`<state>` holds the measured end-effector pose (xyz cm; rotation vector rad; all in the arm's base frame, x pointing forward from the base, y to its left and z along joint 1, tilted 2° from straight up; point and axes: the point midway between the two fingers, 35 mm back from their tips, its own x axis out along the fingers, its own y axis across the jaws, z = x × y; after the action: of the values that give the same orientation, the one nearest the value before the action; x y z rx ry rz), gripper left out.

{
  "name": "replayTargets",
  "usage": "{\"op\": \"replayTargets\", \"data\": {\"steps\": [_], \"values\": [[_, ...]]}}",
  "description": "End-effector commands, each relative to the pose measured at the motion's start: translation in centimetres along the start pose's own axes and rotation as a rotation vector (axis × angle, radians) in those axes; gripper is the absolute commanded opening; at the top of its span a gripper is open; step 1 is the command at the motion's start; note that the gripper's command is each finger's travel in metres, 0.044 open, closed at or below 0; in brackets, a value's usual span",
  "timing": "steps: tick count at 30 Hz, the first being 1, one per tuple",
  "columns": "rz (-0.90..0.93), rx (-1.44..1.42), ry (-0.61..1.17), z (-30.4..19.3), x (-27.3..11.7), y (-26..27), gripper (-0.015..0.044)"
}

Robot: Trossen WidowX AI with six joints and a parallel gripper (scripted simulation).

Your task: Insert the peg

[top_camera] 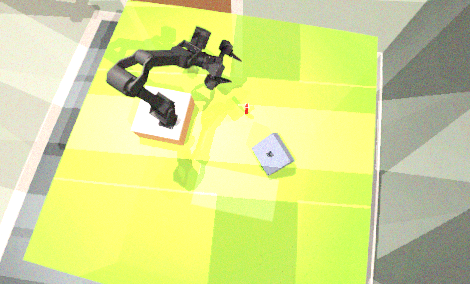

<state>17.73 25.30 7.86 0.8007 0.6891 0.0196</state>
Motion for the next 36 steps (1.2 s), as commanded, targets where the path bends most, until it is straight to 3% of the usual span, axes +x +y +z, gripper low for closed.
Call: {"op": "replayTargets", "data": {"steps": [1, 36], "values": [[-0.066, 0.009, 0.015, 0.3, 1.0, -0.2, 0.044], [-0.608, 0.271, 0.164, 5.9, 6.7, -3.1, 0.044]]}}
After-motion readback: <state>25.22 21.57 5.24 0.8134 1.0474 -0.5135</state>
